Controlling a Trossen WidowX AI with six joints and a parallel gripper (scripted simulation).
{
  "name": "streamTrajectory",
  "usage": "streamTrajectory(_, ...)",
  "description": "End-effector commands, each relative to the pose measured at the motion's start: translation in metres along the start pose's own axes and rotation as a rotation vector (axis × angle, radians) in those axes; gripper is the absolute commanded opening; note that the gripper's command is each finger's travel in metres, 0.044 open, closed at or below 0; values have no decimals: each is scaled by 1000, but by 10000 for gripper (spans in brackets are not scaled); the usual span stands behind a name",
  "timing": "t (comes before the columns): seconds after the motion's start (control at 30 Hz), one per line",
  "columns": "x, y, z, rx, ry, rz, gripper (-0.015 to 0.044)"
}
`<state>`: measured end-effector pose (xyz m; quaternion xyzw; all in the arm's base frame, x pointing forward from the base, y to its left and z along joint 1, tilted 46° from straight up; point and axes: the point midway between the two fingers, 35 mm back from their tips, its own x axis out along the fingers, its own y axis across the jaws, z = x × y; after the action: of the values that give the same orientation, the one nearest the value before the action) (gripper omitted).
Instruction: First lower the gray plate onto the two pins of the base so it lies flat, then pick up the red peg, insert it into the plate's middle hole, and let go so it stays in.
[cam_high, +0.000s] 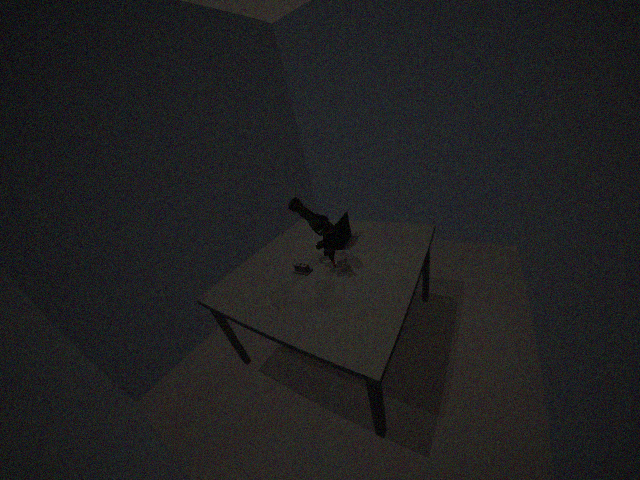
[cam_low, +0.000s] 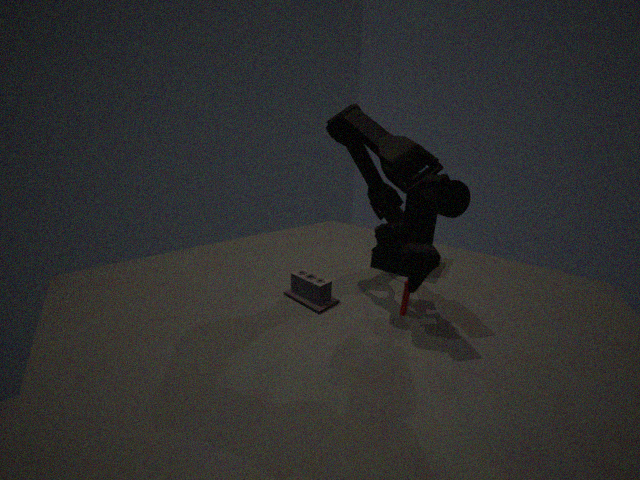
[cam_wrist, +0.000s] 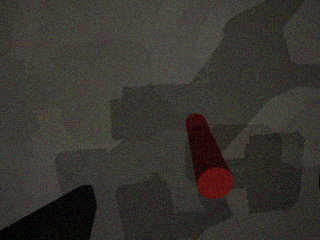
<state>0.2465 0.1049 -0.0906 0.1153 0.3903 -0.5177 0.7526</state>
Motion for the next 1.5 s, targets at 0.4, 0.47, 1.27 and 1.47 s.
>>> streamTrajectory(0.4,28,-2,1,-9,-9,-8,440)
streamTrajectory(0.47,31,-2,1,-9,-10,-8,440)
streamTrajectory(1.27,40,-3,2,-8,-11,-9,0)
streamTrajectory(1.47,40,-3,2,-8,-11,-9,0)
